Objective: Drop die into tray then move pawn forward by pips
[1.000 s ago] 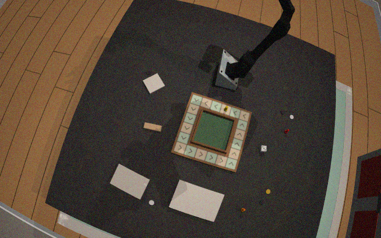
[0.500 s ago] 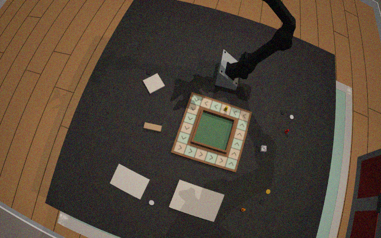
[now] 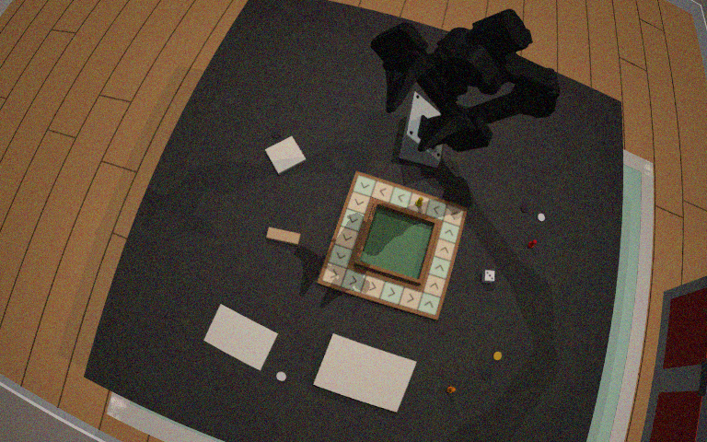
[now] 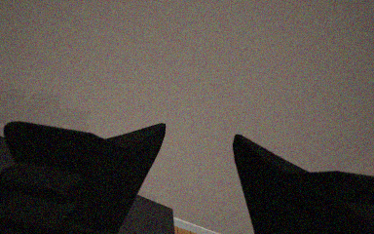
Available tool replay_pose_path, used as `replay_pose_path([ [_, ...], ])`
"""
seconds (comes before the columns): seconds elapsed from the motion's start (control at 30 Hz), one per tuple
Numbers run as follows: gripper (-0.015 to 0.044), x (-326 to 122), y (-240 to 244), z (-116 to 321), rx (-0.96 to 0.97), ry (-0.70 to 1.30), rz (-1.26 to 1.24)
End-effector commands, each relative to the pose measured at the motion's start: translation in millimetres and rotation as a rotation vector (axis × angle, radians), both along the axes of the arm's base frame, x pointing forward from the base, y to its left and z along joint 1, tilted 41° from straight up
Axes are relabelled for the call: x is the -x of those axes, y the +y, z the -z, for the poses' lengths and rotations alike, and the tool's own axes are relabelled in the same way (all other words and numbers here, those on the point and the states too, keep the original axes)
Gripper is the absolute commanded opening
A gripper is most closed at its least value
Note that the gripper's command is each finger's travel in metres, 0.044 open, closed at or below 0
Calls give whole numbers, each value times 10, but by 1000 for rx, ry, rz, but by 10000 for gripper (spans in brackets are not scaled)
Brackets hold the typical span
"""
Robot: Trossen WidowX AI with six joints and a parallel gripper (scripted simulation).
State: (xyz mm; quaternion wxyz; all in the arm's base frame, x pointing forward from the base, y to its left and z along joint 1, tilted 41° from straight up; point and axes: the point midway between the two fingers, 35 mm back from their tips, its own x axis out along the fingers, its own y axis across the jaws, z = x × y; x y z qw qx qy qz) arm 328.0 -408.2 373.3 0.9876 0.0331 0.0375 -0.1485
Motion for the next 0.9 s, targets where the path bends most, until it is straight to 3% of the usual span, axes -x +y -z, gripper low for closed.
replay_pose_path([
  [0.0, 275, -425, 480, 238, -115, 55, -109],
  [0.23, 275, -1010, 1535, 694, -309, 202, -314],
  [0.43, 275, -1232, 2534, 1065, -447, 367, -479],
  [0.63, 275, -1182, 3544, 1408, -554, 568, -631],
  [0.87, 275, -767, 4666, 1773, -634, 853, -789],
])
